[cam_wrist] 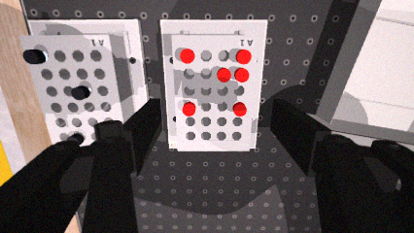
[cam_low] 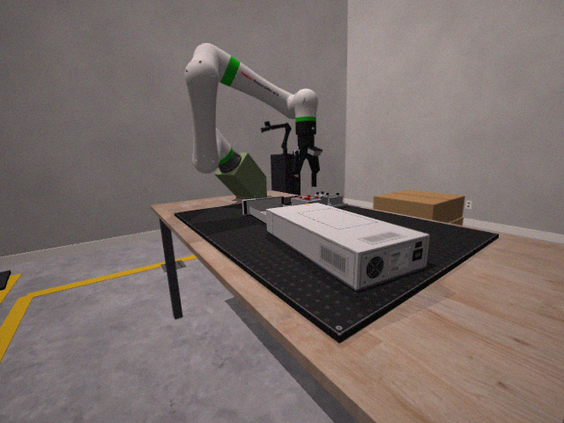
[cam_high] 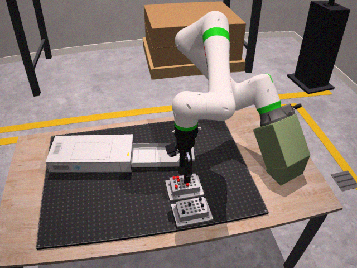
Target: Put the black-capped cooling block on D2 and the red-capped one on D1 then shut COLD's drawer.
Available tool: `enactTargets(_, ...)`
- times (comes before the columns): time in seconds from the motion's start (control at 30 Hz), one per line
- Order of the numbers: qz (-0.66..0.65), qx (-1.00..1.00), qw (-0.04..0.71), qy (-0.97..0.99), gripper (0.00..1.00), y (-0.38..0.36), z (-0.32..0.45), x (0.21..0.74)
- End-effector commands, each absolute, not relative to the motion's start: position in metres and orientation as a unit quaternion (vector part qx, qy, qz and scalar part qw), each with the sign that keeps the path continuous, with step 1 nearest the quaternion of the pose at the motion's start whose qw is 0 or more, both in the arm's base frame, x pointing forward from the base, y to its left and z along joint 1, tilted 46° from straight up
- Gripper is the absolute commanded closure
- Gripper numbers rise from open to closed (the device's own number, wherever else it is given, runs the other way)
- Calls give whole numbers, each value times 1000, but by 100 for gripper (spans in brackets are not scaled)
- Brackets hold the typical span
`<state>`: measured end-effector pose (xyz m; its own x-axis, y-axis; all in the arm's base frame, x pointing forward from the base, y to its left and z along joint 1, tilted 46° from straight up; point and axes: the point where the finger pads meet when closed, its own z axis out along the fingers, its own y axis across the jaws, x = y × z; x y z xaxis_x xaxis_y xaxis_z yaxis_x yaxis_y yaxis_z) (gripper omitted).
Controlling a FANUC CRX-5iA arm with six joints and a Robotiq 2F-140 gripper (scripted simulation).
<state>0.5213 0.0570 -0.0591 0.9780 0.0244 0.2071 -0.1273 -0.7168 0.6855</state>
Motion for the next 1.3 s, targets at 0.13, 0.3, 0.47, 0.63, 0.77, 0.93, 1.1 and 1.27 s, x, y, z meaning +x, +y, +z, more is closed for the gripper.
enactTargets(0.13,102,921,375,-28,34,64,-52,520)
enactTargets(0.3,102,921,375,-28,34,69,-48,519)
enactTargets(0.47,102,921,375,-28,34,72,-44,518)
enactTargets(0.63,102,921,375,-28,34,76,-40,518)
enactTargets(0.77,102,921,375,-28,34,80,-37,517)
enactTargets(0.93,102,921,375,-28,34,85,-32,516)
enactTargets(1.1,102,921,375,-28,34,87,-29,515)
enactTargets(1.27,117,919,370,-64,90,80,-23,506)
